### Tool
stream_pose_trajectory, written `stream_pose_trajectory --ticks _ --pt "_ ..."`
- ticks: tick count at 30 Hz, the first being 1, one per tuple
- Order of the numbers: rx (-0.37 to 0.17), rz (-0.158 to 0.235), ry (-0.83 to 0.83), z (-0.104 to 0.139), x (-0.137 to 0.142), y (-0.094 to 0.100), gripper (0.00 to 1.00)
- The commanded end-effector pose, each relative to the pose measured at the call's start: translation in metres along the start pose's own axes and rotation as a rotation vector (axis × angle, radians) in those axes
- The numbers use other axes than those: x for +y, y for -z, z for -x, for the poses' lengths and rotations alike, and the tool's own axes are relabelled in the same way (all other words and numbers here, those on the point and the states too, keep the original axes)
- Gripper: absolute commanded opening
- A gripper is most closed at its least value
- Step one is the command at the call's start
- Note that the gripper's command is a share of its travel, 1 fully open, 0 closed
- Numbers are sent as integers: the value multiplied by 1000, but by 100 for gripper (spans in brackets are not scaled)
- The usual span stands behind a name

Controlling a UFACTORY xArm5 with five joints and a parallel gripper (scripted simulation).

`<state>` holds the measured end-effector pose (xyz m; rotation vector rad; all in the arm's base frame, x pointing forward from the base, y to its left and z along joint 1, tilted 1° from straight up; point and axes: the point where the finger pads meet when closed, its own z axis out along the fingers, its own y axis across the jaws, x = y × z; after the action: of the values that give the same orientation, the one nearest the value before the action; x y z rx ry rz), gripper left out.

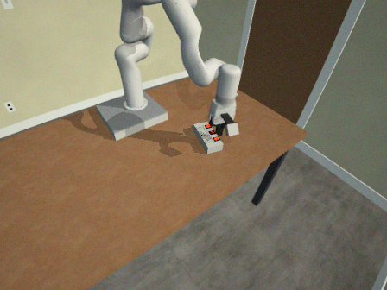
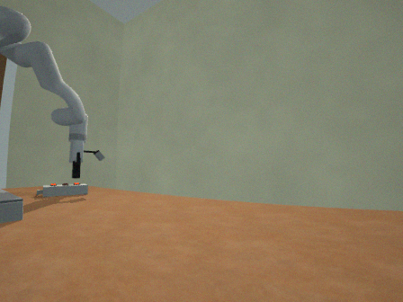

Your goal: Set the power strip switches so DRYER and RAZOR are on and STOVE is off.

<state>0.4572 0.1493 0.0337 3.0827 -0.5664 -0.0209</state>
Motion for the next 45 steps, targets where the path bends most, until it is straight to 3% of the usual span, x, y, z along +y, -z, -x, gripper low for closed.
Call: stream_pose_trajectory --ticks 1,18,45 --pt "3 -2 0 -1 -1 -3 0" --pt "3 -2 0 -1 -1 -16 0" --pt "3 -2 0 -1 0 -16 0"
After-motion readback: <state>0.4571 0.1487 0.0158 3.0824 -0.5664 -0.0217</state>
